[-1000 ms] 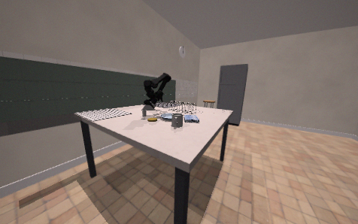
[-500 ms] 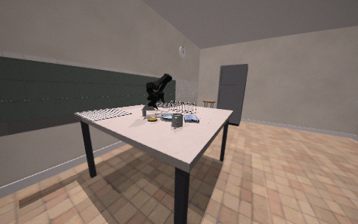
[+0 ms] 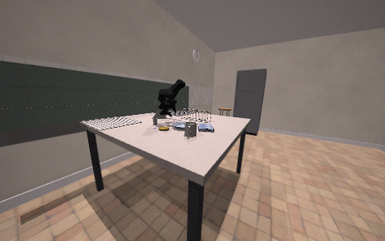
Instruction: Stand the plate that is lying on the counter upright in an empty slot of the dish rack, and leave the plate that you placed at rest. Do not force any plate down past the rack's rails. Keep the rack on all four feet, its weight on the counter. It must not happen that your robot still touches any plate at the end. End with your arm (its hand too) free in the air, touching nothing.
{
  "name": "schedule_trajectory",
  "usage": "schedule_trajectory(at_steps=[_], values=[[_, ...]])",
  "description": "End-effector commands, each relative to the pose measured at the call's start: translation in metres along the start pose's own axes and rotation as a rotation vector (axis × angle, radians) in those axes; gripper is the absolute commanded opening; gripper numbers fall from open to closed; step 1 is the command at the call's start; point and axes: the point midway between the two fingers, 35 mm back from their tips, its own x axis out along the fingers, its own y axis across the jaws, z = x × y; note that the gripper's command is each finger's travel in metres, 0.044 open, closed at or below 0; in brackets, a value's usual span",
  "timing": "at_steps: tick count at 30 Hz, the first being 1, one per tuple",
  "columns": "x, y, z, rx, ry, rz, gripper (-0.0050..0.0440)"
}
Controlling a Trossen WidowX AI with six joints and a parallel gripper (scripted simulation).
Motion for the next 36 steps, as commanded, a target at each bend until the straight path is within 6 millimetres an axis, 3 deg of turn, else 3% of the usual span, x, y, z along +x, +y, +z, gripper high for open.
schedule_trajectory(at_steps=[1, 4, 7, 36], values=[[0.006, -0.009, 0.000, 0.018, -0.002, -0.004, 0.0175], [0.009, -0.013, 0.000, 0.018, -0.002, -0.005, 0.0103], [0.010, -0.014, 0.000, 0.018, -0.002, -0.005, 0.0089], [0.038, -0.040, -0.003, 0.018, -0.002, 0.000, 0.0089]])
